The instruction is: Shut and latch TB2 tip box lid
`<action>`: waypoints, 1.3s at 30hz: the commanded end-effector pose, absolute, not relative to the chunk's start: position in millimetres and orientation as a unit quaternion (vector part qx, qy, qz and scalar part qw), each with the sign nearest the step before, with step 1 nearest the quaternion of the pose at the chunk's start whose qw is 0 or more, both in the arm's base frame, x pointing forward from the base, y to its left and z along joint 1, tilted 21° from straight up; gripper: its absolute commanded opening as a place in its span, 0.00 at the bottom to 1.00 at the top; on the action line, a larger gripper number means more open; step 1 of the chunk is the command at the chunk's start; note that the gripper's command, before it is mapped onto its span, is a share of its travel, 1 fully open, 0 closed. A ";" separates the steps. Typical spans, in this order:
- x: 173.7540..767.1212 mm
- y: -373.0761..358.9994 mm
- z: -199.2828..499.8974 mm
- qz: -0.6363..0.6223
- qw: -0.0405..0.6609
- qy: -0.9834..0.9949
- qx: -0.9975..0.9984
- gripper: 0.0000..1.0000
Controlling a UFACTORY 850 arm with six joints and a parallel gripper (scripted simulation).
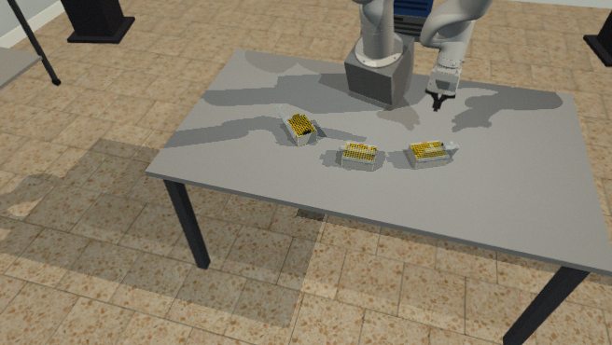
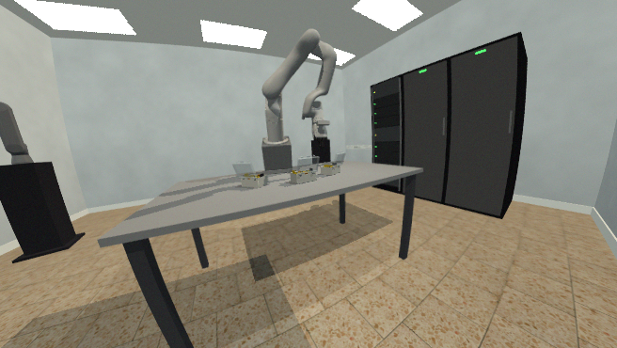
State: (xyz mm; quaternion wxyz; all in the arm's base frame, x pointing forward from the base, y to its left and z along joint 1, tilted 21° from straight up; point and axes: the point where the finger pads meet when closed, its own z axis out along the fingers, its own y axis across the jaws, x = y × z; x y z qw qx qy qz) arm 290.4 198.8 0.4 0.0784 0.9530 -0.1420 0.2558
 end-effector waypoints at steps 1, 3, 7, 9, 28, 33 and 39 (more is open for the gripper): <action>306.2 202.2 5.5 0.224 0.091 -0.086 0.967 0.00; 315.5 203.4 9.0 0.213 0.093 -0.056 0.971 0.00; 334.1 205.7 15.8 0.189 0.097 0.006 0.977 0.00; 343.5 207.0 19.4 0.177 0.099 0.037 0.978 0.00; 422.7 217.1 48.8 0.145 0.104 0.119 0.977 0.00; 436.7 218.9 54.0 0.145 0.104 0.119 0.977 0.00; 464.7 222.5 64.4 0.145 0.104 0.119 0.977 0.00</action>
